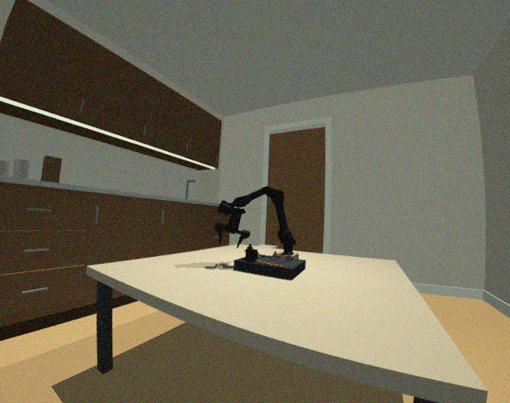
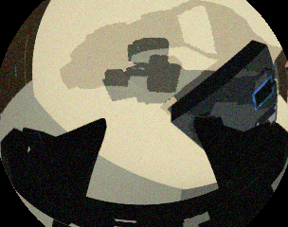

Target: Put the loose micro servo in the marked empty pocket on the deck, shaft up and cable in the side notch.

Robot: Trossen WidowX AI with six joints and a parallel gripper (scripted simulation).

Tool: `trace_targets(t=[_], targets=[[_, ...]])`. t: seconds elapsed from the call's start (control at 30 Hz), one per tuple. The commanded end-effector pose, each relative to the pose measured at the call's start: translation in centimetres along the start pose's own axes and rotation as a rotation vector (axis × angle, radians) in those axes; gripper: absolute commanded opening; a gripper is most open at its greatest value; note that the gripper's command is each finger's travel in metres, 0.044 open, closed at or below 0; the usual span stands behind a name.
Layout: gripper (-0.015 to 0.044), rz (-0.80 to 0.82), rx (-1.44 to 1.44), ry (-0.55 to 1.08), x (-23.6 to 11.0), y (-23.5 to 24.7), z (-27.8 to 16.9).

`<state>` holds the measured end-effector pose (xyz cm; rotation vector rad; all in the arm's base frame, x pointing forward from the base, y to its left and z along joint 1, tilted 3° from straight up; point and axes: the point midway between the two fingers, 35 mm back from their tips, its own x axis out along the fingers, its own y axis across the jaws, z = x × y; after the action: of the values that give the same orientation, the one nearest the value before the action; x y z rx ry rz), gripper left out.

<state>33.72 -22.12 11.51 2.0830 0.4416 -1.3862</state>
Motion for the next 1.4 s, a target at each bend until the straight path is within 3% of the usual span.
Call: trace_targets(t=[0.0, 0.53, 1.37], targets=[[0.0440, -0.055, -0.083, -0.042, -0.4, -1.4, -2.2], [0.0440, -0.301, -0.437, -0.241, -2.9, -10.0, -9.9], [0.0440, -0.303, -0.441, -0.244, 0.8, -11.1, -8.8]])
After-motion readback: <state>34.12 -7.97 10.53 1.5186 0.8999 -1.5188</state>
